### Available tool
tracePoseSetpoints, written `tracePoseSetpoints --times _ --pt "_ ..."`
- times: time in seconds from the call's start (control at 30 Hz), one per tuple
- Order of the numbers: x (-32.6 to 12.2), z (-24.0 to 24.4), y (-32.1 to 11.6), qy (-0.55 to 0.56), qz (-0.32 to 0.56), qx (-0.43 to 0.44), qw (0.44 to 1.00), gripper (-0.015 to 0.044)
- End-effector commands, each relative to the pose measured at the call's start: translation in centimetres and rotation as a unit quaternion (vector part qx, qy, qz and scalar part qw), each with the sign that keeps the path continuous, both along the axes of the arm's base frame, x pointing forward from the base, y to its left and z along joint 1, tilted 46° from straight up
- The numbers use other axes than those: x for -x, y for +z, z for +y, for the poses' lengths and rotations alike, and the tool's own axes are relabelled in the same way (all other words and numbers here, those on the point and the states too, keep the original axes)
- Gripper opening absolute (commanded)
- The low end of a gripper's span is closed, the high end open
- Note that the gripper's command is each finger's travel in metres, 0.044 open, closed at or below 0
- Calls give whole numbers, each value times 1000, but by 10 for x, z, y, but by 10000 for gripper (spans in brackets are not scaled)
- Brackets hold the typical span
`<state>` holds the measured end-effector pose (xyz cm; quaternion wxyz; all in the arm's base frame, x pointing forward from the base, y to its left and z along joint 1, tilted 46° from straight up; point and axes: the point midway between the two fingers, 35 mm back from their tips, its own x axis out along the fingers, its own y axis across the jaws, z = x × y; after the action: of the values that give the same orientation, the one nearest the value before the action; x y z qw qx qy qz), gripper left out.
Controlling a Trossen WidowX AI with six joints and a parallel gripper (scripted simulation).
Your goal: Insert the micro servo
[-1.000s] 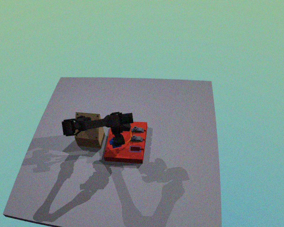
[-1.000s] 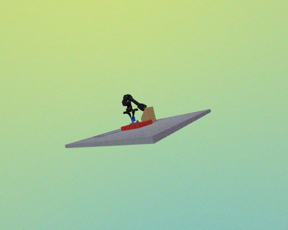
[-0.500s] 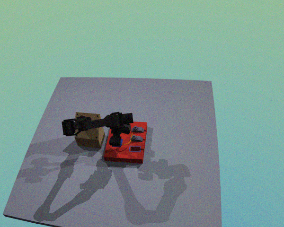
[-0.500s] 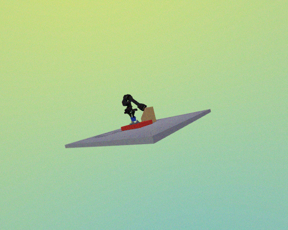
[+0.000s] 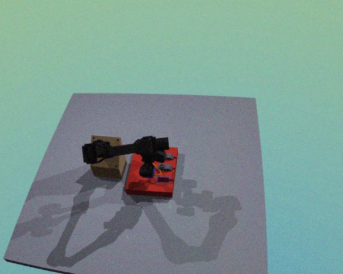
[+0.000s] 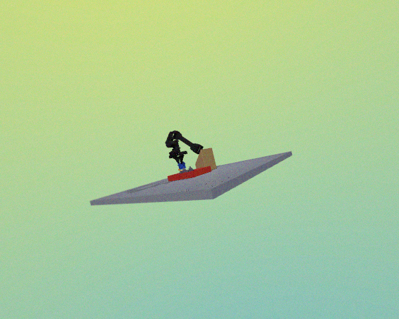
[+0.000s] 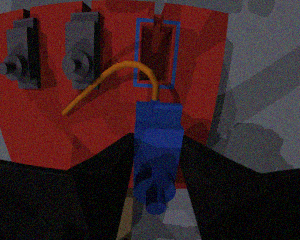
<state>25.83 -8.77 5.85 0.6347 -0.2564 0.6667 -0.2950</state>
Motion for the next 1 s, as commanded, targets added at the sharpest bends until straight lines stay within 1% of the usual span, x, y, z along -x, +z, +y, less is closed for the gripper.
tracePoseSetpoints --times 0.0,0.47,0.97 --pt "-22 -1 0 3 -2 2 1000 0" --pt "-72 -4 0 3 -4 2 1000 0" --pt "-73 -15 -10 3 -4 2 1000 0"
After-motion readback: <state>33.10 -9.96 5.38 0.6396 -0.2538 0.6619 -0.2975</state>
